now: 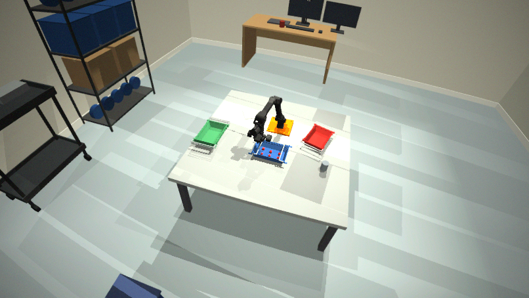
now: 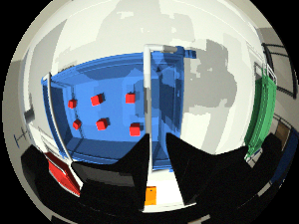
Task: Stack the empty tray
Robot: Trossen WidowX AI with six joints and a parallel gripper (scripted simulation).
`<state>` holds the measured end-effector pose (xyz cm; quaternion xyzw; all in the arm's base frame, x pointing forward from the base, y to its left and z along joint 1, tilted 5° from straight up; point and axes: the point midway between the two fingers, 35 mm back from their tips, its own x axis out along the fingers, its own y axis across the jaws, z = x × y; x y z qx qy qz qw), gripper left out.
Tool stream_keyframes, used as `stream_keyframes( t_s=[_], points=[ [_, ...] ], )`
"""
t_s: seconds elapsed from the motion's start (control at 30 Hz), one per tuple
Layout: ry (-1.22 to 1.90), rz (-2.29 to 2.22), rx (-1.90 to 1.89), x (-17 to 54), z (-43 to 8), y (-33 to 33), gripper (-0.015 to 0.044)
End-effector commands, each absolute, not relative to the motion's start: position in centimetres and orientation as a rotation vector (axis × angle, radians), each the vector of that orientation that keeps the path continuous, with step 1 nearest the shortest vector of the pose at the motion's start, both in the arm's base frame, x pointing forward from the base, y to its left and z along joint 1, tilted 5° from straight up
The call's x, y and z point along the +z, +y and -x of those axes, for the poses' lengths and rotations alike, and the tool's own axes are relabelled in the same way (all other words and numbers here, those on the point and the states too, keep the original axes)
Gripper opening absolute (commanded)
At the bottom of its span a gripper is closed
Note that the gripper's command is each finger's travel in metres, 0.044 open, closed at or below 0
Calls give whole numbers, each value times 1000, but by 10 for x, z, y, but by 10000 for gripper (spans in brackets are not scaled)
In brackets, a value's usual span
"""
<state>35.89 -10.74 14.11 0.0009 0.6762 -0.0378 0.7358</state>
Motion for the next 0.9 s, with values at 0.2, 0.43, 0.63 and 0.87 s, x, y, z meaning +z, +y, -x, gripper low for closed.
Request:
stream_keyframes(
  t_s=[0.2,0.43,0.63,0.87],
  points=[
    [1488,-2,-82,140,-359,-107,82],
    [1488,-2,-82,140,-359,-107,82],
    [1488,-2,-82,140,-359,-107,0],
    [1488,-2,-82,140,-359,-107,0]
  ],
)
